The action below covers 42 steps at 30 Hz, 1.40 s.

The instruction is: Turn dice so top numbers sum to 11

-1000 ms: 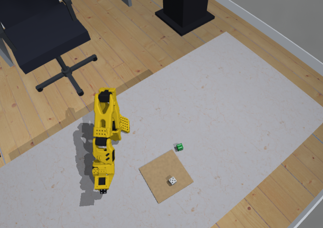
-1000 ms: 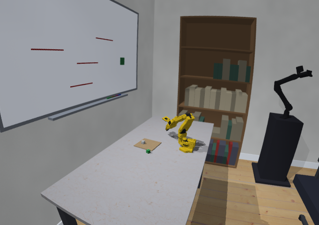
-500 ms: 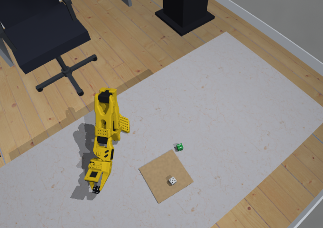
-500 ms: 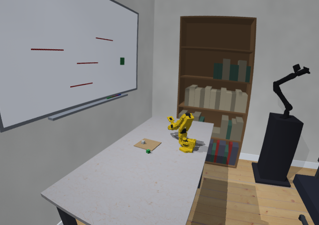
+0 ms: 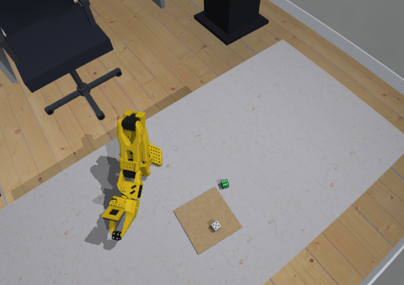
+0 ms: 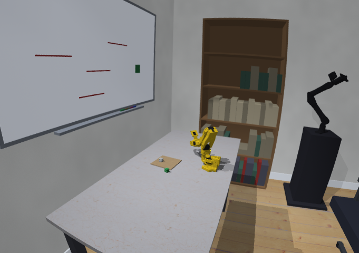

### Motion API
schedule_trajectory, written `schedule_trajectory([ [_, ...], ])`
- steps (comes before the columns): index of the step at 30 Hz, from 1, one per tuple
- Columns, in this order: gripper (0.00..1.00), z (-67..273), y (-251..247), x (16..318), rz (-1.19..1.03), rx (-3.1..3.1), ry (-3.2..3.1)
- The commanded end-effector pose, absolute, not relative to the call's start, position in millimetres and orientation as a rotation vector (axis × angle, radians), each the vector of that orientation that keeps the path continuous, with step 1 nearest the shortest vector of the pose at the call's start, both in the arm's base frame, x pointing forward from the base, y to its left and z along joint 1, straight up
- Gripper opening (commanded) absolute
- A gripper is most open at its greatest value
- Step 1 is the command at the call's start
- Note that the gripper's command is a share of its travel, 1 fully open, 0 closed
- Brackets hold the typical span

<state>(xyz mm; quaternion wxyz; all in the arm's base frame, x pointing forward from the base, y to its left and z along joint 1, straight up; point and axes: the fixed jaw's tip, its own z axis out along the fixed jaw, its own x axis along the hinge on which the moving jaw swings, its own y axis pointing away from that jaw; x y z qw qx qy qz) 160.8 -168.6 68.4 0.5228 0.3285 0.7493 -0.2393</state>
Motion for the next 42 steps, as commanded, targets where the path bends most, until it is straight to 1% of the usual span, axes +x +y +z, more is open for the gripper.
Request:
schedule_trajectory([
  [1,0.0,72,-171,160,-0.58,0.793,1.763],
  [16,0.0,72,-171,160,-0.58,0.793,1.763],
  [17,0.0,63,-169,159,-0.554,0.827,1.794],
  [42,0.0,59,-169,159,-0.554,0.827,1.794],
])
